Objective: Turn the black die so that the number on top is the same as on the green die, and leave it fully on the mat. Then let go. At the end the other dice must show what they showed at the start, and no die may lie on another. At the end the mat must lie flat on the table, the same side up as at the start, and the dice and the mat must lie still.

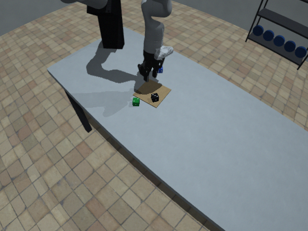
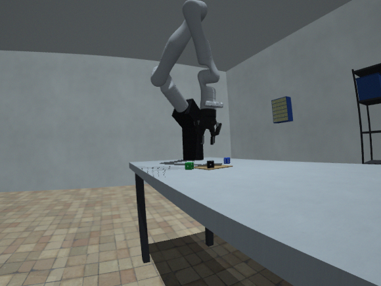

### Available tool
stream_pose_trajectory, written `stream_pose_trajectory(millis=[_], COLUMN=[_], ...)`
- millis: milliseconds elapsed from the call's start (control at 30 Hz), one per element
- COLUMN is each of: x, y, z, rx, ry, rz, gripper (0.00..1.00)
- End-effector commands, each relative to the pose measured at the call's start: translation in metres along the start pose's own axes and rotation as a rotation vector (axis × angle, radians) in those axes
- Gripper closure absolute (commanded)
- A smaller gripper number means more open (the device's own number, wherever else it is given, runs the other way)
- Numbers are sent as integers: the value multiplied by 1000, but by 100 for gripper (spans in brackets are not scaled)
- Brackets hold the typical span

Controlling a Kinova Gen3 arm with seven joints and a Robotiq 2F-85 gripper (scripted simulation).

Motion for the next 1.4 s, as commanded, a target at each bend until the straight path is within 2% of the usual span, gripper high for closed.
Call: stream_pose_trajectory(millis=[0, 200, 467, 500, 1067, 1367], x=[-1, -3, -3, -3, -3, -1], y=[-6, -8, -9, -9, -9, -12], z=[-9, -17, -18, -18, -17, -14], rx=[5, 0, 0, 0, 0, 4], ry=[-40, -80, -87, -87, -87, -87], rz=[10, -3, -5, -5, -18, -127], gripper=[54, 54, 54, 0, 0, 0])
Point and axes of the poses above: the point where the finger pads meet when closed, its own z axis out along the fingers, its own x axis across the jaws, y = z × x, the point moved 10 cm from there along -z, back along the fingers, and after that the axes turned 10 degrees about -z, right-handed, at the moved point
